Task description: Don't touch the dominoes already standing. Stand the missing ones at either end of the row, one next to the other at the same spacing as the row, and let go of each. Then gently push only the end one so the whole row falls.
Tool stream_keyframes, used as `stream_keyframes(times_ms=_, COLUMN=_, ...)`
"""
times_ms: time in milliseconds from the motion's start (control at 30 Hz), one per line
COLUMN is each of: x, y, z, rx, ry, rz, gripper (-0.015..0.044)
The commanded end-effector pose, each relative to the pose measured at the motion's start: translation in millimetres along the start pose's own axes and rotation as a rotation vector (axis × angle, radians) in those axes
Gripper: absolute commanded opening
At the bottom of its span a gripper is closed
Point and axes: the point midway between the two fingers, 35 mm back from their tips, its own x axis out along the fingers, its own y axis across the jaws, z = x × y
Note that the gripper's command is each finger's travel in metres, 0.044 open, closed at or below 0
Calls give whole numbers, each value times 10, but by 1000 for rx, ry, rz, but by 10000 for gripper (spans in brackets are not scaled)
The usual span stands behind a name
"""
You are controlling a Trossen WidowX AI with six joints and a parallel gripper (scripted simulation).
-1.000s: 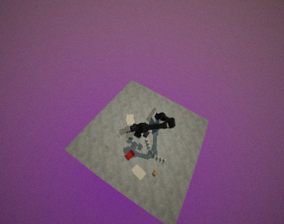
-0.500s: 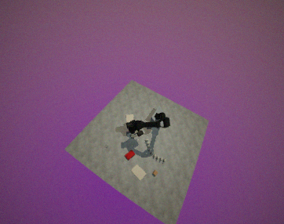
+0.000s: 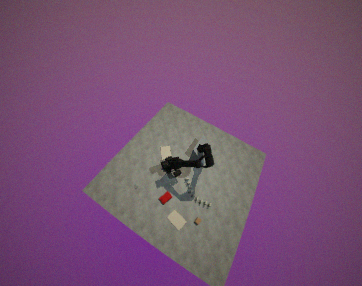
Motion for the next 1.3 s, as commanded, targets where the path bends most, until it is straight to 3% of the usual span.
stream_keyframes(times_ms=0, x=88, y=2, z=-14, rx=8, ry=5, rz=4, gripper=440)
stream_keyframes(times_ms=467, x=195, y=4, z=-19, rx=8, ry=5, rz=5, gripper=440)
stream_keyframes(times_ms=1000, x=195, y=4, z=-19, rx=8, ry=5, rz=5, gripper=26)
stream_keyframes(times_ms=1267, x=195, y=4, z=-19, rx=8, ry=5, rz=5, gripper=26)
